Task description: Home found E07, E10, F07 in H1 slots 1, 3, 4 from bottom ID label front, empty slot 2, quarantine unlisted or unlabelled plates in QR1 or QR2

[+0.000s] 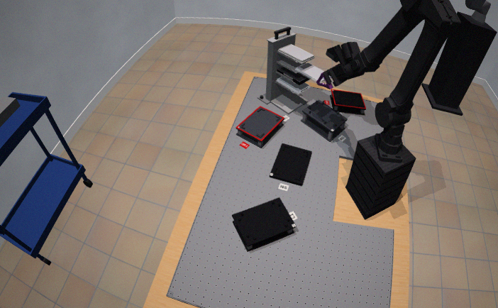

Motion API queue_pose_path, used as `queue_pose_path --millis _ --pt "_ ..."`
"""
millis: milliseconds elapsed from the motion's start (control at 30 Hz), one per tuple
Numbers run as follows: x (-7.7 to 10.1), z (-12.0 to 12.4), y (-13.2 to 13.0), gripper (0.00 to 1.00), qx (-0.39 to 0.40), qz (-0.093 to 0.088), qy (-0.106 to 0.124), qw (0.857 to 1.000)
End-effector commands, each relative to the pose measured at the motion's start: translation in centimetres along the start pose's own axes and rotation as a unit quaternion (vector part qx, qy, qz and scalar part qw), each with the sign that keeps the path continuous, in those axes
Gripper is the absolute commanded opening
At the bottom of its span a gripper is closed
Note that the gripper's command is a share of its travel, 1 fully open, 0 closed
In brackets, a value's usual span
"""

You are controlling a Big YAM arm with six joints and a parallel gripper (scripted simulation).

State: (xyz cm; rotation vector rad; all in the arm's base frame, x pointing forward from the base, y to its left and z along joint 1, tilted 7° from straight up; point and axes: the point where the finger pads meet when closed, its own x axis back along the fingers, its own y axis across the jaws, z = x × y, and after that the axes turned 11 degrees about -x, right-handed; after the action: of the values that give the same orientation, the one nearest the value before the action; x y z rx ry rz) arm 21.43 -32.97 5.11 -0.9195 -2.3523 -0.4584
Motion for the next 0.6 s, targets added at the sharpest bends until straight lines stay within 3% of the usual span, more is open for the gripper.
queue_pose_path --millis 0,233,567 --pt "0.6 -0.3 -0.3 0.86 0.007 0.003 -0.006 1.000" --pt "0.6 0.1 -0.2 0.86 0.009 -0.001 -0.003 1.000" --pt "2.0 1.1 -0.6 0.86 0.007 0.003 -0.006 1.000"
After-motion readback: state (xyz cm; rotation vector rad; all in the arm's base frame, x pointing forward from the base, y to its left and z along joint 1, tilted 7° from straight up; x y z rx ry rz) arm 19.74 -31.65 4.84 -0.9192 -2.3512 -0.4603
